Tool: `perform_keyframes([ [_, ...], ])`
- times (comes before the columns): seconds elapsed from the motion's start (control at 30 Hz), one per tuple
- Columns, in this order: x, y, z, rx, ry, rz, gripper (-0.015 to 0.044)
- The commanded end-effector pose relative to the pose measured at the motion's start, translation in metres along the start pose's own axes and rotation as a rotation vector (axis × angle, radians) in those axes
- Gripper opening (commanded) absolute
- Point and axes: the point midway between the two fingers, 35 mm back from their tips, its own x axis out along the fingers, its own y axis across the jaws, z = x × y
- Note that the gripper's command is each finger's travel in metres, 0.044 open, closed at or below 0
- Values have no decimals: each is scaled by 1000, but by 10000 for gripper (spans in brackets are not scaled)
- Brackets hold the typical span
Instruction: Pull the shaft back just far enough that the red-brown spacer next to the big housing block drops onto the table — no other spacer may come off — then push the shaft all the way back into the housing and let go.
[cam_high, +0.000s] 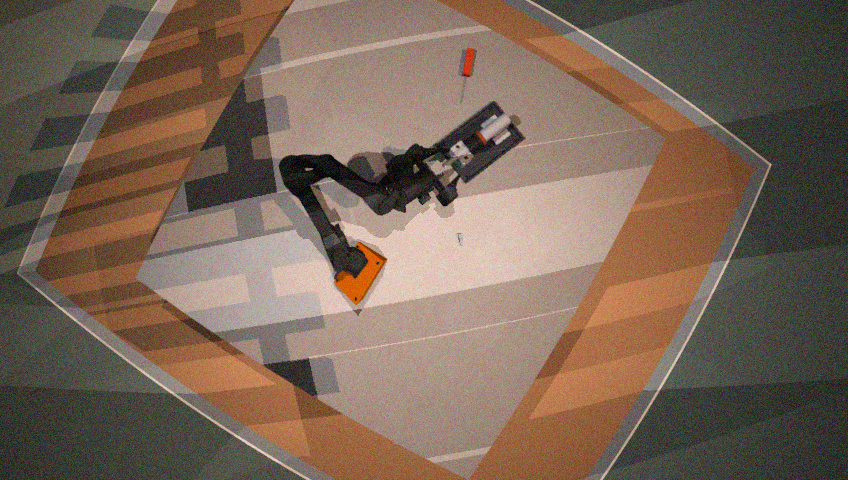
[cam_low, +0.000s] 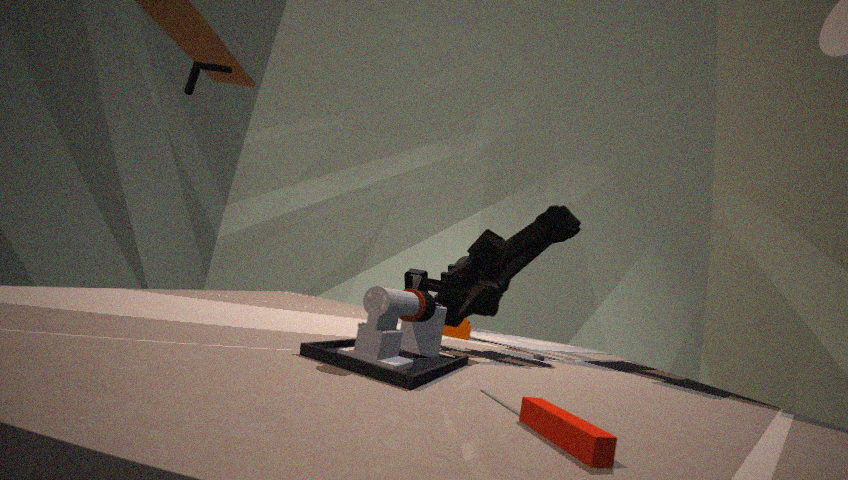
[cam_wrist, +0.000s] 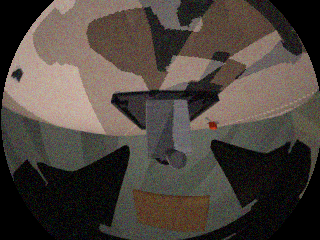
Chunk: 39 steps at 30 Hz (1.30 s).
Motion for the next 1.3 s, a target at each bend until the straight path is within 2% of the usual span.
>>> perform_keyframes([
  [0.0, 0, 0, -1, 4, 5, 2, 440],
  [0.53, 1, 0, -1, 4, 5, 2, 440],
  [1.1, 18, 0, -1, 4, 5, 1, 440],
  [1.27, 16, 0, 1, 1, -2, 1, 309],
])
